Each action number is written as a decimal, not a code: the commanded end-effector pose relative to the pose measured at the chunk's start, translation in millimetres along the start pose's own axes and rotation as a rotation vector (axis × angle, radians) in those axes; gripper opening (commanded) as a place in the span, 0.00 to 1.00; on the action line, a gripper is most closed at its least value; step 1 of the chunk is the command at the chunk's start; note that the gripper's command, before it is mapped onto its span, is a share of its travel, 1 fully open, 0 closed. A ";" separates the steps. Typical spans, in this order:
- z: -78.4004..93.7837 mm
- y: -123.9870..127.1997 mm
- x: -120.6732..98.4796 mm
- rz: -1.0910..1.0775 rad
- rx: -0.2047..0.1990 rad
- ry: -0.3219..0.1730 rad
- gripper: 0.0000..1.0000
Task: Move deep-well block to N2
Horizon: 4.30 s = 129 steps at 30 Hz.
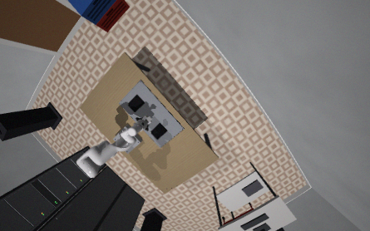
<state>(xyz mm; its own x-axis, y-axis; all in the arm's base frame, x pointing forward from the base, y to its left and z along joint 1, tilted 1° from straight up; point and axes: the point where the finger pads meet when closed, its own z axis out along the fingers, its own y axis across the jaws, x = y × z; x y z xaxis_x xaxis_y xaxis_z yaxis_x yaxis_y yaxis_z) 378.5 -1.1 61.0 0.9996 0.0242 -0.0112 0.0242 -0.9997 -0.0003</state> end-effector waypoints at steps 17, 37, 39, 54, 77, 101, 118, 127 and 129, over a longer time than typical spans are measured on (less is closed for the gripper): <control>-0.2 -57.5 4.4 0.000 -0.001 0.001 0.00; 0.6 -117.5 7.5 0.000 -0.003 0.000 0.00; 0.7 -124.2 7.8 0.000 -0.004 0.000 0.00; 1.4 -167.5 10.1 0.000 -0.005 -0.001 0.00; 2.1 -223.5 13.1 0.000 -0.007 -0.001 0.00; 2.1 -222.2 13.1 0.000 -0.007 -0.001 0.00; 15.5 -221.6 13.2 0.000 -0.007 -0.001 0.00; 30.5 -221.3 13.2 0.000 -0.007 -0.001 0.00; 32.2 -221.3 13.2 0.000 -0.007 -0.001 0.00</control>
<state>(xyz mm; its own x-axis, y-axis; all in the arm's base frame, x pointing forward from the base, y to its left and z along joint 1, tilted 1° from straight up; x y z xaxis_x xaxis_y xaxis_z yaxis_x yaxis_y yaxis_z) 384.6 219.7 29.3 0.9996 0.0243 -0.0158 0.0245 -0.9997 0.0085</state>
